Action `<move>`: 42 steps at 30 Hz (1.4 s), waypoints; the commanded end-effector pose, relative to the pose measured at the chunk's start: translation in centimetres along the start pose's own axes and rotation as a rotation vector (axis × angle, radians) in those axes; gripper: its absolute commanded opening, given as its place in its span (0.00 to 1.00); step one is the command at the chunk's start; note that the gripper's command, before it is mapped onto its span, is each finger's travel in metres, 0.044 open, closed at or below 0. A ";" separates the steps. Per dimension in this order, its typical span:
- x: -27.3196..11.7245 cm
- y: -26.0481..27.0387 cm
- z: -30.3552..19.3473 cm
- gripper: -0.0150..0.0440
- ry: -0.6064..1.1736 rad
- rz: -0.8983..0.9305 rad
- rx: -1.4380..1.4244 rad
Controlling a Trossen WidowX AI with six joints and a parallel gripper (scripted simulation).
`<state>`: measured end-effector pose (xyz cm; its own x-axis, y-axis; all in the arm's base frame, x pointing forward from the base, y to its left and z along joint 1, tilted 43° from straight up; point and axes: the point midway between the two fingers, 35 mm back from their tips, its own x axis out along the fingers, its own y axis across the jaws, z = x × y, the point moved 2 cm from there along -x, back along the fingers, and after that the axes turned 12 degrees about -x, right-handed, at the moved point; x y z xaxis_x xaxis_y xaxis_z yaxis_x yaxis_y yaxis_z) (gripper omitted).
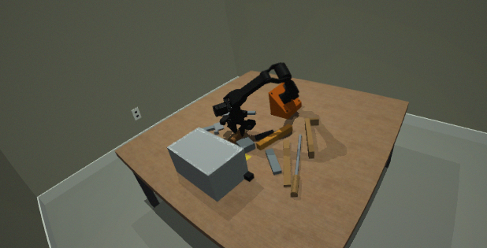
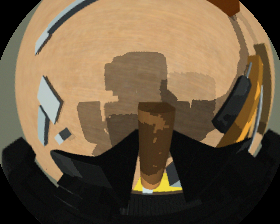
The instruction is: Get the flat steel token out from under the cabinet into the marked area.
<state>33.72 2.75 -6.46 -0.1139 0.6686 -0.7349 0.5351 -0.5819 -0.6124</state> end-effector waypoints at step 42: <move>0.1 -1.0 5.9 0.25 -0.004 -0.002 0.002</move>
<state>28.77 0.80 -7.48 -0.1156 0.6665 -0.7365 0.5344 -0.5833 -0.6117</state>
